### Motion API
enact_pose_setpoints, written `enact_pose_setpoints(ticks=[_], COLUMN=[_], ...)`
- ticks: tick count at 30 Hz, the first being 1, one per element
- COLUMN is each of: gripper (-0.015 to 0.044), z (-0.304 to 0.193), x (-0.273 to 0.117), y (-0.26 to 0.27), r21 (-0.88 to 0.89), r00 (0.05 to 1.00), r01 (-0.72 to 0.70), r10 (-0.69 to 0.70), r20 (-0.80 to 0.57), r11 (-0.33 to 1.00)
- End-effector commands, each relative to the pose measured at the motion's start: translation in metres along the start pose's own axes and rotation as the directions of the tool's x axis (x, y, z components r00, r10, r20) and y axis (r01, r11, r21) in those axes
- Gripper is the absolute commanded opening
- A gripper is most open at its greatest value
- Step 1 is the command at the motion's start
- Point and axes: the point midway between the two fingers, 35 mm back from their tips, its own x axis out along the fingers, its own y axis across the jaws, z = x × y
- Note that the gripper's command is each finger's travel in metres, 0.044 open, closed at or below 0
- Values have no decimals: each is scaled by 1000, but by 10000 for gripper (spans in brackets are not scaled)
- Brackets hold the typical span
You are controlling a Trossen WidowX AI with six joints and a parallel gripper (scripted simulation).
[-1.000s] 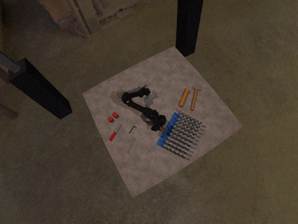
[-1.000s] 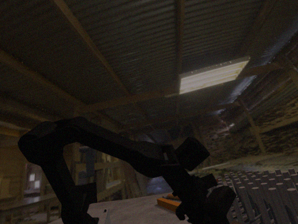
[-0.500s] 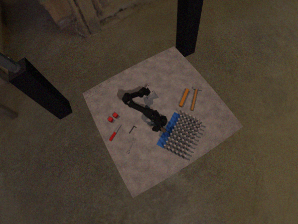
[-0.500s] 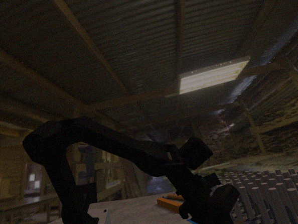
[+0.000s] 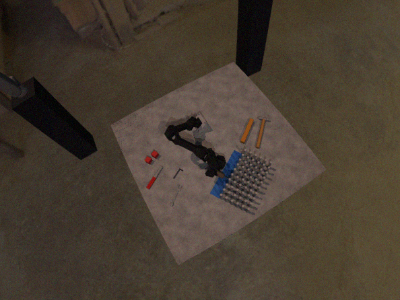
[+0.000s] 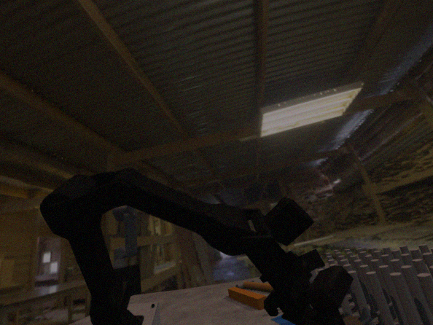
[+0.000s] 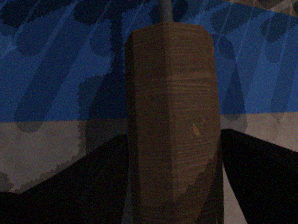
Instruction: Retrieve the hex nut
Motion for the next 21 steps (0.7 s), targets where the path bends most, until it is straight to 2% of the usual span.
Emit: enact_pose_setpoints(ticks=[1,21], gripper=[0,0], z=[6,10], x=[0,7], y=[-1,0], r21=[5,6], r00=[1000,1000], r01=[4,4], r10=[-4,-4], r20=[7,7], r11=[1000,1000])
